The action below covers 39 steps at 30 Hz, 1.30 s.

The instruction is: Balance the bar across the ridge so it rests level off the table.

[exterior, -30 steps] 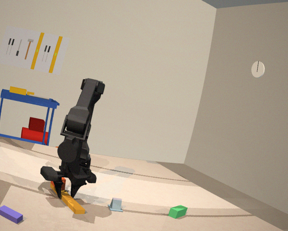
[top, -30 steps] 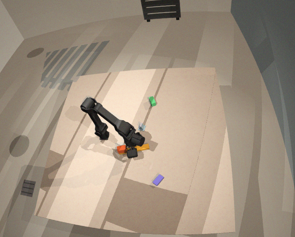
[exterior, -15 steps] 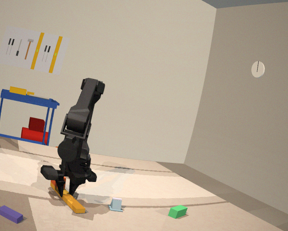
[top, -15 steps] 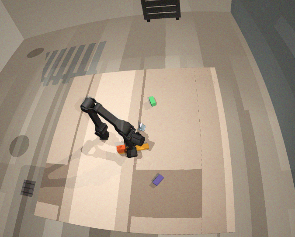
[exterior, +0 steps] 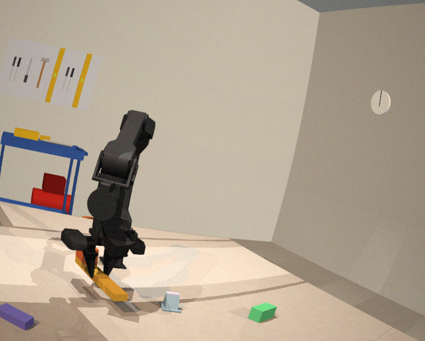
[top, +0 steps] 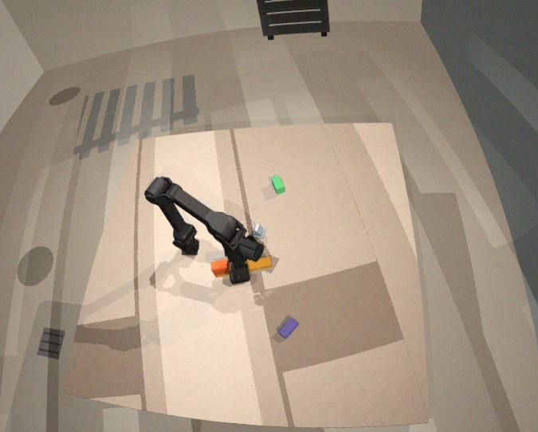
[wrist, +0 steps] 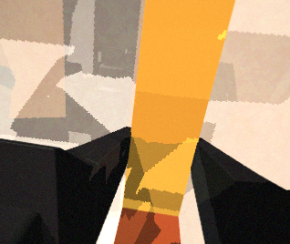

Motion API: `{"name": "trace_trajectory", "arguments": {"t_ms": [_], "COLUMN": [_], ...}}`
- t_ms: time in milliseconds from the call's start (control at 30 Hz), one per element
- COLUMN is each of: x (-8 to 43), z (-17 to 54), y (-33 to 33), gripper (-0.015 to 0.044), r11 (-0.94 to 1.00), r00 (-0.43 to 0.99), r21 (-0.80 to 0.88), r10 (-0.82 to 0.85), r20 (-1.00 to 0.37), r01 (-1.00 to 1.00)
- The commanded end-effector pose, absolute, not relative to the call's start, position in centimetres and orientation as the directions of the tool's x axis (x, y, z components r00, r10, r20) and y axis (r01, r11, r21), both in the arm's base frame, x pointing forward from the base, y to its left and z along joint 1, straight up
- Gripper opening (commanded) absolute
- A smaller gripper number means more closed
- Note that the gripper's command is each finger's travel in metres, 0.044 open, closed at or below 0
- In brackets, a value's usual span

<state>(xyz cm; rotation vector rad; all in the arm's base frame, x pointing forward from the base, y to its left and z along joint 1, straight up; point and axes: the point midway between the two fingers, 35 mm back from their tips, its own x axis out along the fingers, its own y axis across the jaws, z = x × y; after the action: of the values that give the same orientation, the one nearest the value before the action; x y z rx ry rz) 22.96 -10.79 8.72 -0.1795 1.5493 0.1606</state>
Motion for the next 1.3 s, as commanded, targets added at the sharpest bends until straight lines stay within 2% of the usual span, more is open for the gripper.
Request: {"name": "trace_trajectory", "arguments": {"t_ms": [0, 567, 1267], "x": [23.0, 22.6, 26.6], "z": [10.1, 13.9, 14.1], "y": [-10.8, -10.5, -4.7], "gripper": [0.0, 0.0, 0.0], "r11": [0.977, 0.978, 0.999], "r00": [0.024, 0.026, 0.03], "r21": [-0.018, -0.017, -0.007], "r10": [-0.013, -0.012, -0.005], "r20": [-1.0, -1.0, -1.0], "r01": [-0.211, -0.208, -0.054]}}
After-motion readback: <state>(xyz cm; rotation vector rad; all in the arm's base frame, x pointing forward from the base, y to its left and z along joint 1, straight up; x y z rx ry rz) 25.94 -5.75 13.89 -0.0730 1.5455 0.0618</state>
